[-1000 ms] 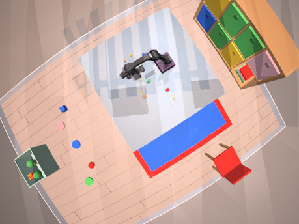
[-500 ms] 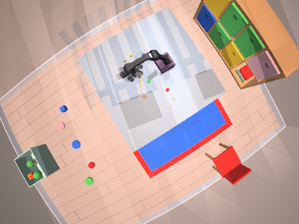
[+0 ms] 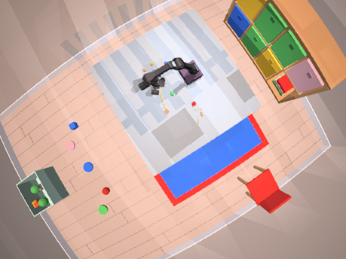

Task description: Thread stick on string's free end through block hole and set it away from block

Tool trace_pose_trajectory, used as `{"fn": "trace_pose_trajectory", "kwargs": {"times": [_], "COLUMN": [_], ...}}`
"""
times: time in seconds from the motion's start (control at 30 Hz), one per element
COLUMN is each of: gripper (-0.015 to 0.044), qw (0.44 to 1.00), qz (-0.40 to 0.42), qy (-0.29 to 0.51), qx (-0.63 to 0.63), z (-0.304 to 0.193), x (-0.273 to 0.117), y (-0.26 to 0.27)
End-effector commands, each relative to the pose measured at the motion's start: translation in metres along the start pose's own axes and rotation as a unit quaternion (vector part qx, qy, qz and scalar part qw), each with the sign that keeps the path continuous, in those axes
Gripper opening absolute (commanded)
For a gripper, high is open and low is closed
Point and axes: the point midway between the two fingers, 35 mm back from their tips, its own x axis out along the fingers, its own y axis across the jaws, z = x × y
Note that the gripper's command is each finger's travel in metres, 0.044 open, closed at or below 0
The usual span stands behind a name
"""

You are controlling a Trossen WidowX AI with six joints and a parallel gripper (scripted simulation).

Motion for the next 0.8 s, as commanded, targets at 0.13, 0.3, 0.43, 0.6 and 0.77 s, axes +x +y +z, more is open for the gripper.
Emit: {"fn": "trace_pose_trajectory", "kwargs": {"times": [0.13, 0.3, 0.43, 0.6, 0.77], "gripper": [0.0, 0.0, 0.0, 0.0, 0.0], "qw": [0.992, 0.977, 0.967, 0.97, 0.988], "qz": [-0.005, -0.007, -0.008, -0.011, -0.038], "qy": [-0.003, -0.003, -0.003, -0.003, -0.01], "qx": [-0.126, -0.211, -0.253, -0.241, -0.15], "z": [0.0, -0.0003, -0.0004, -0.0012, -0.007], "x": [-0.0002, -0.0003, -0.0004, -0.0006, -0.0023], "y": [-0.0008, -0.0008, -0.0008, -0.0012, -0.0034]}}
